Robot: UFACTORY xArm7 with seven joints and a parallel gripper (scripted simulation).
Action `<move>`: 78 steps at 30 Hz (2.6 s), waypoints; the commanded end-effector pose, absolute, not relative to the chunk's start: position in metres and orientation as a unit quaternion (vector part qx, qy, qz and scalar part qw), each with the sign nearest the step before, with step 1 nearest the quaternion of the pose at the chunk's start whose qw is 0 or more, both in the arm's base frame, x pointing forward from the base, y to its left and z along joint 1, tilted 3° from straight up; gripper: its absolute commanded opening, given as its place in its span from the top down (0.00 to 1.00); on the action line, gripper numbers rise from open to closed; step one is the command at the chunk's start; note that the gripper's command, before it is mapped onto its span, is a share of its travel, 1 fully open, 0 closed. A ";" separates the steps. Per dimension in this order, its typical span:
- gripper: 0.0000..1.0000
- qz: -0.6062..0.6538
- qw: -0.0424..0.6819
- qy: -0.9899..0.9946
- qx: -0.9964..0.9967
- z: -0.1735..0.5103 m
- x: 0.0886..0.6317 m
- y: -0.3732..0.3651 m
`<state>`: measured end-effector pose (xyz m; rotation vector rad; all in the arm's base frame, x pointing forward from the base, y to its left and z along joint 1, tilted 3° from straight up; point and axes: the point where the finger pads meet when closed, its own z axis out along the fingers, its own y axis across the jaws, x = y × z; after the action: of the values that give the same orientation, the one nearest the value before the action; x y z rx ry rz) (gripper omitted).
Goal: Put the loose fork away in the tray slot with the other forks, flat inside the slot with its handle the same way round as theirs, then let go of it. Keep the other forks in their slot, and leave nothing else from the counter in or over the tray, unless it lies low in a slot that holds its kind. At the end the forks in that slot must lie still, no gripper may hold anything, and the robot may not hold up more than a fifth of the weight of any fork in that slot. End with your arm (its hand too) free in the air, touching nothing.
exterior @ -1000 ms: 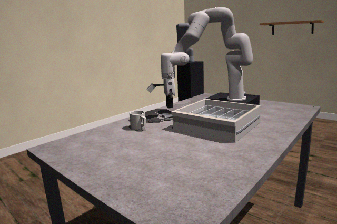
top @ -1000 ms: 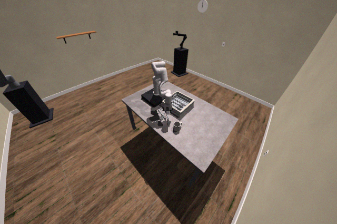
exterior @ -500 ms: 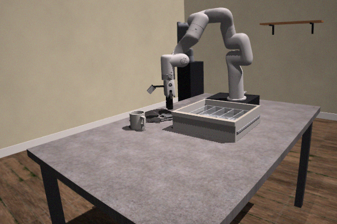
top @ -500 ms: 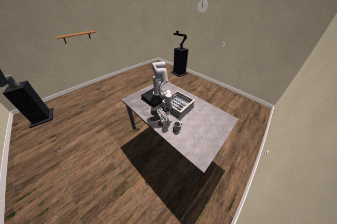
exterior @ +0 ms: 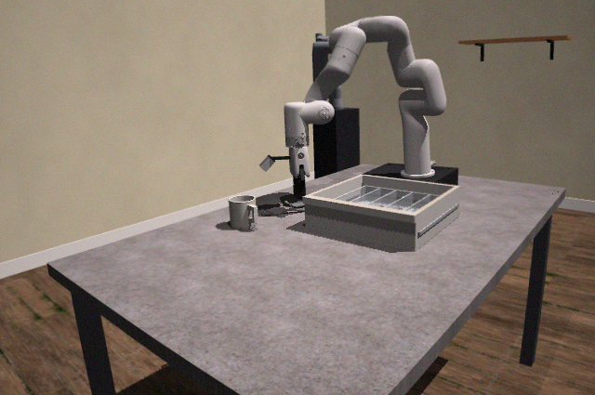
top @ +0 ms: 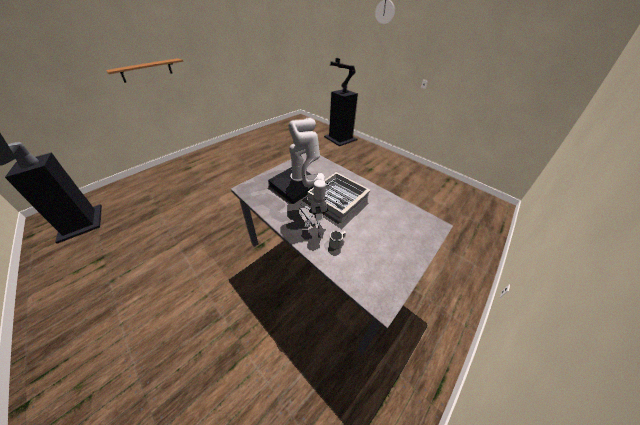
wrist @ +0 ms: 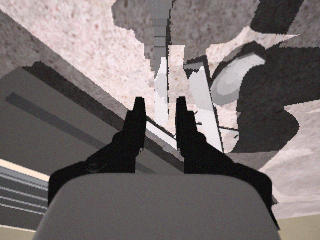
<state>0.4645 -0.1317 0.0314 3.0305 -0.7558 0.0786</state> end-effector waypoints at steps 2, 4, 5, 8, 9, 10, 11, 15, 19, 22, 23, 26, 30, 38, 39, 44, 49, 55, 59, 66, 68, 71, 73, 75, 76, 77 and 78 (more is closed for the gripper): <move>0.69 0.027 0.008 -0.242 0.970 0.022 0.467 -0.132; 0.69 0.027 0.008 -0.242 0.970 0.020 0.467 -0.132; 0.69 0.027 0.008 -0.242 0.970 0.019 0.467 -0.133; 0.69 0.027 0.008 -0.242 0.970 0.018 0.467 -0.133; 0.69 0.027 0.008 -0.242 0.970 0.017 0.467 -0.133; 0.69 0.027 0.008 -0.242 0.970 0.016 0.467 -0.133; 0.69 0.027 0.008 -0.242 0.970 0.015 0.467 -0.133; 0.69 0.027 0.008 -0.242 0.970 0.012 0.468 -0.133; 0.69 0.027 0.008 -0.242 0.970 0.010 0.468 -0.133; 0.69 0.027 0.008 -0.242 0.970 0.010 0.468 -0.133; 0.69 0.027 0.008 -0.242 0.970 0.010 0.468 -0.133; 0.69 0.027 0.008 -0.242 0.970 0.010 0.468 -0.133; 0.69 0.027 0.008 -0.242 0.970 0.010 0.468 -0.133; 0.69 0.027 0.008 -0.242 0.970 0.010 0.468 -0.133; 0.69 0.027 0.008 -0.242 0.970 0.010 0.468 -0.133; 0.69 0.027 0.008 -0.242 0.970 0.010 0.468 -0.133; 0.69 0.027 0.008 -0.242 0.970 0.010 0.469 -0.133; 0.69 0.027 0.008 -0.242 0.970 0.010 0.469 -0.133; 0.69 0.027 0.008 -0.242 0.970 0.010 0.469 -0.133; 0.69 0.027 0.008 -0.242 0.970 0.010 0.469 -0.133; 0.69 0.027 0.008 -0.242 0.970 0.010 0.469 -0.133; 0.69 0.027 0.008 -0.242 0.970 0.009 0.469 -0.133; 0.69 0.027 0.008 -0.242 0.970 0.008 0.469 -0.133; 0.69 0.027 0.008 -0.242 0.970 0.008 0.469 -0.133; 0.69 0.027 0.008 -0.242 0.970 0.008 0.469 -0.133; 0.69 0.027 0.008 -0.242 0.970 0.007 0.470 -0.133; 0.69 0.027 0.008 -0.242 0.970 0.007 0.470 -0.133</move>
<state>0.4679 -0.1329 0.0068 3.0307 -0.7557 0.0786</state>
